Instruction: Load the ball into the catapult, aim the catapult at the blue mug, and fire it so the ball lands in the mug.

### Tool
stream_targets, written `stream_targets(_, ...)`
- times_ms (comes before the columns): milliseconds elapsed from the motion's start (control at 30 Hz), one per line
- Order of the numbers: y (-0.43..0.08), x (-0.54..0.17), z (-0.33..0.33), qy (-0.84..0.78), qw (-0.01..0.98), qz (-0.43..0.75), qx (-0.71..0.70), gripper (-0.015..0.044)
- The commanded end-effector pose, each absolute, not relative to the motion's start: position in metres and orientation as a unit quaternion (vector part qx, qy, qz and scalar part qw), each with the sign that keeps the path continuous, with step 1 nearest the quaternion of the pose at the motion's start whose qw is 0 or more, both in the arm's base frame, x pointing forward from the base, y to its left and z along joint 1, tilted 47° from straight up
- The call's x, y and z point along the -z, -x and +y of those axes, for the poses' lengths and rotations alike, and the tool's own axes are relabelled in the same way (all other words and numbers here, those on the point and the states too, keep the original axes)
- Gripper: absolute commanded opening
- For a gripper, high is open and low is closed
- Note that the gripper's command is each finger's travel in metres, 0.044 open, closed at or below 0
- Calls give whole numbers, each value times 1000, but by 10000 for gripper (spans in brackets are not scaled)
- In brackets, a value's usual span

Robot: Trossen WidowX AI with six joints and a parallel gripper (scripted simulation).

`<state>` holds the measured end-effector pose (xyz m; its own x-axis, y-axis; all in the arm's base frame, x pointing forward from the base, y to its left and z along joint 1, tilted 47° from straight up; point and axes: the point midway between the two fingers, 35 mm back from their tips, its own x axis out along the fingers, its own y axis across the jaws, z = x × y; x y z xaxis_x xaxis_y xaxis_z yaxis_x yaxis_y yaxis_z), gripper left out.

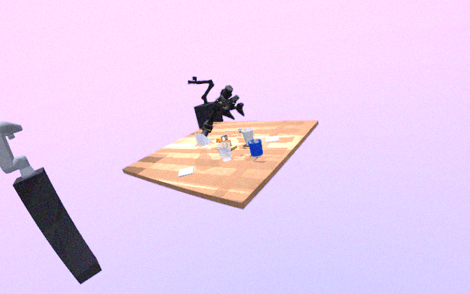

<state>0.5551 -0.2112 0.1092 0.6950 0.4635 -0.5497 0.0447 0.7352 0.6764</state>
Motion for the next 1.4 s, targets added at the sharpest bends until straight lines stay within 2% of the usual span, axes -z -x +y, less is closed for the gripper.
stream_targets(0,-555,-110,-211,-342,855,370,-125,440)
stream_targets(67,-559,-110,-207,-340,856,369,-124,440)
stream_targets(633,-559,-110,-207,-340,856,369,-124,0)
stream_targets(1000,-558,-110,-205,-333,858,371,-125,0)
stream_targets(1367,-532,-113,-169,-202,874,418,-147,0)
